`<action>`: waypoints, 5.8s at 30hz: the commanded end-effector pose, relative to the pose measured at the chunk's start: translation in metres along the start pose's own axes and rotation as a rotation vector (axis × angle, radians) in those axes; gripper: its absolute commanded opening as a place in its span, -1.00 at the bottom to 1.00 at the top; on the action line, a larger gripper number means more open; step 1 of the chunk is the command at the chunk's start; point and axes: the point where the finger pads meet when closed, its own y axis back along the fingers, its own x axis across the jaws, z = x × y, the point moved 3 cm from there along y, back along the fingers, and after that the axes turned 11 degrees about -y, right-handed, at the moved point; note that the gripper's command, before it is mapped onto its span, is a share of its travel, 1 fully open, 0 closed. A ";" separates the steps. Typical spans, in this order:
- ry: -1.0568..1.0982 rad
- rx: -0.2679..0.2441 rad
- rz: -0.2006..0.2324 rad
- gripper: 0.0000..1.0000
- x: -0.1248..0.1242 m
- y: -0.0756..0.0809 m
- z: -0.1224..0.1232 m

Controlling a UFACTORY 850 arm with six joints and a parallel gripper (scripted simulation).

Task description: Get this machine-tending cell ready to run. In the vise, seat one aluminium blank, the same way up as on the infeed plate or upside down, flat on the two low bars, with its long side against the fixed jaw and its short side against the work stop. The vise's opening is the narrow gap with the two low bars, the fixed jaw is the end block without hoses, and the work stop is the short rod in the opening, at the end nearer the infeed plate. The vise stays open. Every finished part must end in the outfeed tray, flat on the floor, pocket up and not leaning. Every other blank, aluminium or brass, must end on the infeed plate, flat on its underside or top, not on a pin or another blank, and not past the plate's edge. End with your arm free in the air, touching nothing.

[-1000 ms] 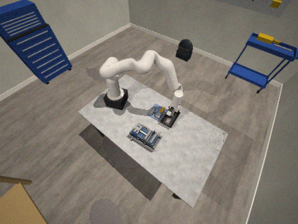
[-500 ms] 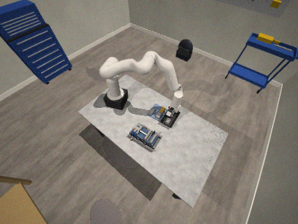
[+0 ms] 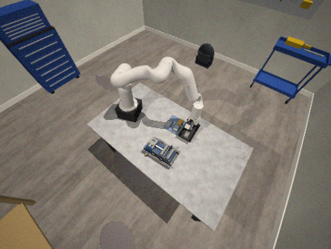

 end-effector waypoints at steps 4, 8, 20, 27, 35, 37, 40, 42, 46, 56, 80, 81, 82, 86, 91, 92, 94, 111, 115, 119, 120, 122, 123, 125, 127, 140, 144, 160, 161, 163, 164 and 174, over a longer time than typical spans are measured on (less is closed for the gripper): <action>0.000 -0.001 -0.002 -1.00 -0.001 0.001 0.001; 0.000 -0.001 -0.002 -1.00 -0.001 0.001 0.001; 0.000 -0.001 -0.002 -1.00 -0.001 -0.002 0.001; 0.000 -0.001 -0.002 -1.00 -0.001 -0.005 0.001; 0.000 -0.001 -0.002 -1.00 -0.001 -0.008 0.001; 0.000 -0.001 -0.002 -1.00 -0.001 -0.009 0.001; 0.000 -0.001 -0.002 -1.00 -0.001 -0.010 0.001; 0.000 -0.001 -0.002 -1.00 -0.001 -0.011 0.001; 0.000 -0.001 -0.002 -1.00 -0.001 -0.012 0.001; 0.000 -0.001 -0.002 -1.00 -0.001 -0.012 0.001; 0.000 -0.001 -0.002 0.37 -0.001 -0.012 0.001; 0.000 -0.001 -0.002 0.37 -0.001 -0.012 0.001; 0.000 -0.001 -0.002 0.37 -0.001 -0.012 0.001; 0.000 -0.001 -0.002 0.37 -0.001 -0.012 0.001; 0.000 -0.001 -0.002 0.37 -0.001 -0.012 0.001; 0.000 -0.001 -0.002 0.37 -0.001 -0.012 0.001; 0.000 -0.001 -0.002 0.37 -0.001 -0.012 0.001; 0.000 -0.001 -0.002 0.37 -0.001 0.004 0.001; 0.000 -0.001 -0.002 0.37 -0.001 0.021 0.001; 0.000 -0.001 -0.002 0.37 -0.001 0.031 0.001; 0.000 -0.001 -0.002 0.37 -0.001 0.036 0.001; 0.000 -0.001 -0.002 0.37 -0.001 0.048 0.000; 0.000 -0.001 -0.002 0.37 -0.001 0.054 0.000; 0.000 -0.001 -0.002 0.37 -0.001 0.066 0.000; 0.000 -0.001 -0.002 0.37 -0.001 0.078 0.000; 0.000 -0.001 -0.002 0.37 -0.001 0.126 0.000; 0.000 -0.001 -0.002 0.37 -0.001 0.131 0.000; 0.000 -0.001 -0.002 -1.00 -0.001 0.132 0.000; 0.000 -0.001 -0.002 -1.00 -0.001 0.132 0.000; 0.000 -0.001 -0.002 -1.00 -0.001 0.132 0.000; 0.000 -0.001 -0.002 -1.00 -0.001 0.132 0.000; 0.000 -0.001 -0.002 -1.00 -0.001 0.132 0.000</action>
